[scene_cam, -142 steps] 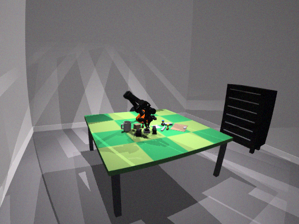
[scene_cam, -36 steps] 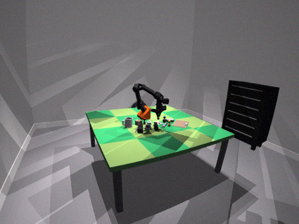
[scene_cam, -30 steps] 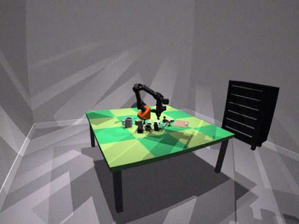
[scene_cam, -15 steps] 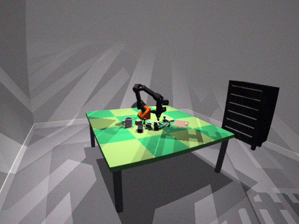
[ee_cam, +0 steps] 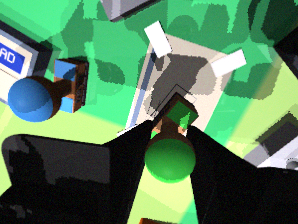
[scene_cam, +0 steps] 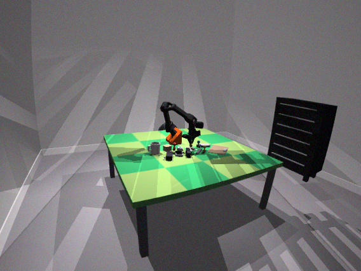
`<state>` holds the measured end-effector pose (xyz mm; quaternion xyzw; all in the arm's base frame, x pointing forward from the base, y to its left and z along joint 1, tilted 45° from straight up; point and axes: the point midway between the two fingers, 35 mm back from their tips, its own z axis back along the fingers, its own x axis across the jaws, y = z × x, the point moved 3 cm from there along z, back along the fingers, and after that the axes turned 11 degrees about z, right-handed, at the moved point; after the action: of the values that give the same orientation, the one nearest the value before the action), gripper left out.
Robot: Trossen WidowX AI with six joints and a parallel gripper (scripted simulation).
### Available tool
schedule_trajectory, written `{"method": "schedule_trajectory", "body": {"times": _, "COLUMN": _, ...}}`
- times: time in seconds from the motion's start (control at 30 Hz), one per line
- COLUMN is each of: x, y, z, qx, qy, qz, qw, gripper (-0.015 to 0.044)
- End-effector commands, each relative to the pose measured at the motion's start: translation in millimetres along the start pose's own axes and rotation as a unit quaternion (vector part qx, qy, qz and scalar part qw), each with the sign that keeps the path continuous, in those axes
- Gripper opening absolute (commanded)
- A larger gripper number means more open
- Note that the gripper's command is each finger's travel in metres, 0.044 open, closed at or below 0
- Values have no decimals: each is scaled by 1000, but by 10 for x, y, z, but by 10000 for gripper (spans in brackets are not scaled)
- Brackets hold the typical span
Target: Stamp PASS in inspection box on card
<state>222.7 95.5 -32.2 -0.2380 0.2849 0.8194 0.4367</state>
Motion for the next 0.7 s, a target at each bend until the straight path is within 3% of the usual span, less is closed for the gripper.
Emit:
{"method": "schedule_trajectory", "body": {"times": 0.0, "x": -2, "y": 2, "z": -22, "qx": -1, "qy": 2, "qz": 3, "qw": 1000, "gripper": 0}}
{"method": "schedule_trajectory", "body": {"times": 0.67, "x": -6, "y": 22, "z": -140, "qx": -2, "qy": 3, "qz": 3, "qw": 1000, "gripper": 0}}
